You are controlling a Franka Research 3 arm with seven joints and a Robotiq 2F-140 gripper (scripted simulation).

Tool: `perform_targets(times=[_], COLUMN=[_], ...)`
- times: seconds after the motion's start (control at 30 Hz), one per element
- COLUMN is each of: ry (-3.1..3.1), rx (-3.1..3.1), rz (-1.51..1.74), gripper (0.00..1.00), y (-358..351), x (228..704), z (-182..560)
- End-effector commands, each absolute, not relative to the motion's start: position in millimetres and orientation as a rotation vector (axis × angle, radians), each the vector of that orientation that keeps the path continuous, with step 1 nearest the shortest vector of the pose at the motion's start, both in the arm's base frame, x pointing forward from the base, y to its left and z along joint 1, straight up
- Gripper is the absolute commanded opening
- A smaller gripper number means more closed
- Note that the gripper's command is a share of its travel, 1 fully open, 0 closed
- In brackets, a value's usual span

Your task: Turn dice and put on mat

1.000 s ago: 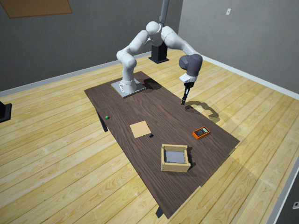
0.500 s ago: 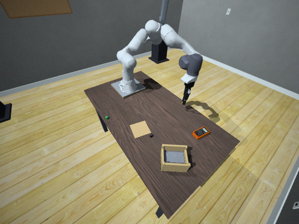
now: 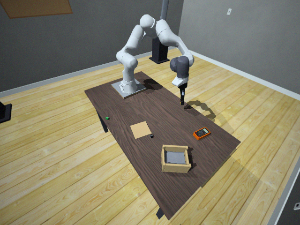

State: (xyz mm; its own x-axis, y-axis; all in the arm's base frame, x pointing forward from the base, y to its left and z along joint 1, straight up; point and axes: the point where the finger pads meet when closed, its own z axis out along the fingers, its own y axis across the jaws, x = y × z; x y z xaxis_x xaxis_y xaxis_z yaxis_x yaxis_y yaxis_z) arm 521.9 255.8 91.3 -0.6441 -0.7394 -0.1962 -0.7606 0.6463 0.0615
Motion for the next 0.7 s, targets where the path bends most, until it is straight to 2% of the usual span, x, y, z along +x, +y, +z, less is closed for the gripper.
perform_targets(times=[0.0,0.67], ry=[2.516,2.278], rx=[-1.321,-1.2], rz=[0.222,0.391], gripper=[0.18,0.18], y=[257.4,251.3], x=[538.4,533.9], z=[97.3,94.0])
